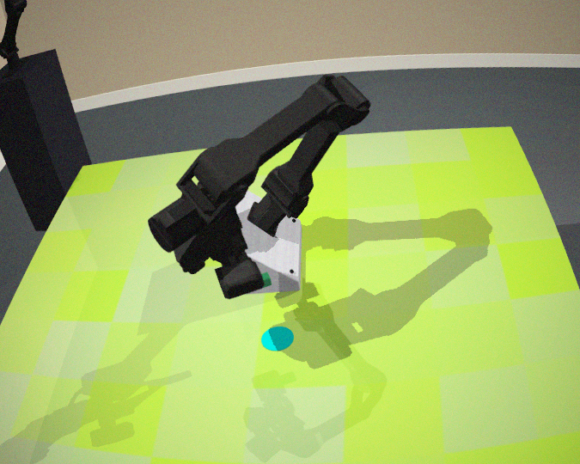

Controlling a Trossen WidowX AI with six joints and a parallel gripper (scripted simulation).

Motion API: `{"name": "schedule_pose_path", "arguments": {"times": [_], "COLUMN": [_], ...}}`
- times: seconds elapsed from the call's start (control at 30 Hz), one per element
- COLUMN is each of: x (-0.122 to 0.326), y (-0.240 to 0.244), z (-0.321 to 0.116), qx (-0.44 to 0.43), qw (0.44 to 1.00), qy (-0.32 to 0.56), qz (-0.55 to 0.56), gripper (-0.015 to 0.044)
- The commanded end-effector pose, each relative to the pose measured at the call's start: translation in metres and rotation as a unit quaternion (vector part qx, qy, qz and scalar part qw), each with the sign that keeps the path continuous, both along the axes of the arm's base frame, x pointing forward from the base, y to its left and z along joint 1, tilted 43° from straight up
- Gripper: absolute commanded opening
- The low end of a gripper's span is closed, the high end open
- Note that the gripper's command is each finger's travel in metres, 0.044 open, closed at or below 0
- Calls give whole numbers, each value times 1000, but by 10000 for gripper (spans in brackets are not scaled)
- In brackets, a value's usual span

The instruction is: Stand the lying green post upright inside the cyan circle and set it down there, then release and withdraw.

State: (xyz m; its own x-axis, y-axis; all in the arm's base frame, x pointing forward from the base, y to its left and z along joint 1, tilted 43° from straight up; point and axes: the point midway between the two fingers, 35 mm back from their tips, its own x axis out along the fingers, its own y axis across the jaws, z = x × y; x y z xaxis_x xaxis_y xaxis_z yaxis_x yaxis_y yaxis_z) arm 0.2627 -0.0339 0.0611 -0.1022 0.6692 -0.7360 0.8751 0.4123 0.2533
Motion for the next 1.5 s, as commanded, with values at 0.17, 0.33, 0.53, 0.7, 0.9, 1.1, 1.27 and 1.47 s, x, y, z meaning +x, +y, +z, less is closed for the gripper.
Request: {"name": "schedule_pose_path", "arguments": {"times": [0.17, 0.33, 0.53, 0.7, 0.9, 1.1, 1.27, 1.47], "x": [-7, -10, -13, -15, -18, -21, -23, -25], "y": [19, 27, 29, 31, 33, 35, 36, 38], "z": [21, 28, 26, 24, 22, 20, 19, 17], "qx": [2, 3, -12, -28, -48, -69, -86, -107], "qw": [1000, 1000, 1000, 999, 999, 997, 996, 993], "qy": [2, 4, 9, 14, 19, 24, 27, 30], "qz": [-6, -6, 0, 7, 15, 22, 27, 33], "gripper": [23, 23, 23, 23, 23, 23, 23, 23]}}
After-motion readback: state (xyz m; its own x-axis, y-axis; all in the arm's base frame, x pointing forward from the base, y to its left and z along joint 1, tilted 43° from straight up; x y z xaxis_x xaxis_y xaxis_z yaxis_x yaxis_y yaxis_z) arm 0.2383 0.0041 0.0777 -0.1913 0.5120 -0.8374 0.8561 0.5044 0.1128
